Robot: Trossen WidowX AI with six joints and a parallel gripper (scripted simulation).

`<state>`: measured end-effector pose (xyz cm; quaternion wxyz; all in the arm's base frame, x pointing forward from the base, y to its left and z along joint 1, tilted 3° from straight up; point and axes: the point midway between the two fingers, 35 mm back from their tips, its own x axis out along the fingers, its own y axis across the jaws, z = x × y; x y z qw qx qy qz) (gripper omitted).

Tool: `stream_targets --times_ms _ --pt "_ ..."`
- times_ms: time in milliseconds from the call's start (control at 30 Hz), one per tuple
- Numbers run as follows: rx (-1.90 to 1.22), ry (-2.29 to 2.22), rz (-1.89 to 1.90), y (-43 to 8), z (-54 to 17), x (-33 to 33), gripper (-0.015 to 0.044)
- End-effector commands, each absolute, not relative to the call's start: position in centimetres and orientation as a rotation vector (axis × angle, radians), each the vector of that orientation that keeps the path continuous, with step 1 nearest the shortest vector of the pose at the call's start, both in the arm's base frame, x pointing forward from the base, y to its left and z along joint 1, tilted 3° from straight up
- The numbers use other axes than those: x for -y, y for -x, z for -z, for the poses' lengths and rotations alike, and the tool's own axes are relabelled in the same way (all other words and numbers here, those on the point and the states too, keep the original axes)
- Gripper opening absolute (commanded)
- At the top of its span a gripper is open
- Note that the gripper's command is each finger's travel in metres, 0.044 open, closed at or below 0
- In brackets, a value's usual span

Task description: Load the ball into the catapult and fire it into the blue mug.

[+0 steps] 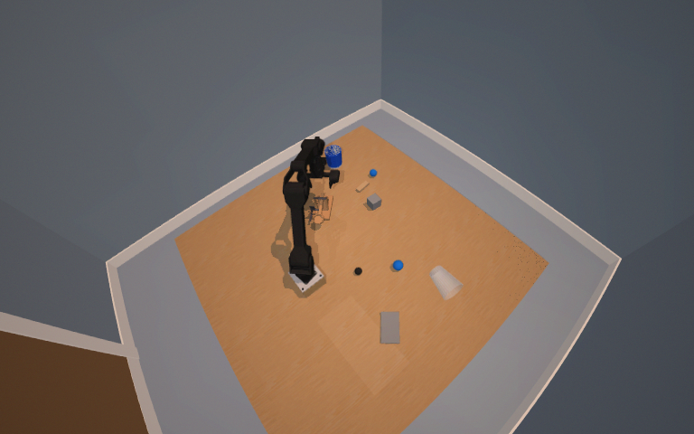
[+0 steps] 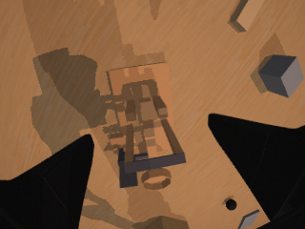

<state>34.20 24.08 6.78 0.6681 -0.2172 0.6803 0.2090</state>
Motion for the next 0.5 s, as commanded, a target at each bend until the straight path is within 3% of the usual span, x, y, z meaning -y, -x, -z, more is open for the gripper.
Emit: stream_targets --times_ms 0,233,467 --pt "-1.534 0.490 -0.471 -34.2 -6.8 -24.1 0.0440" --pt "-1.533 0.489 -0.468 -33.9 -7.5 -23.9 0.0440" --pt "-1.533 0.489 -0.468 -33.9 -3.1 -23.9 0.0440"
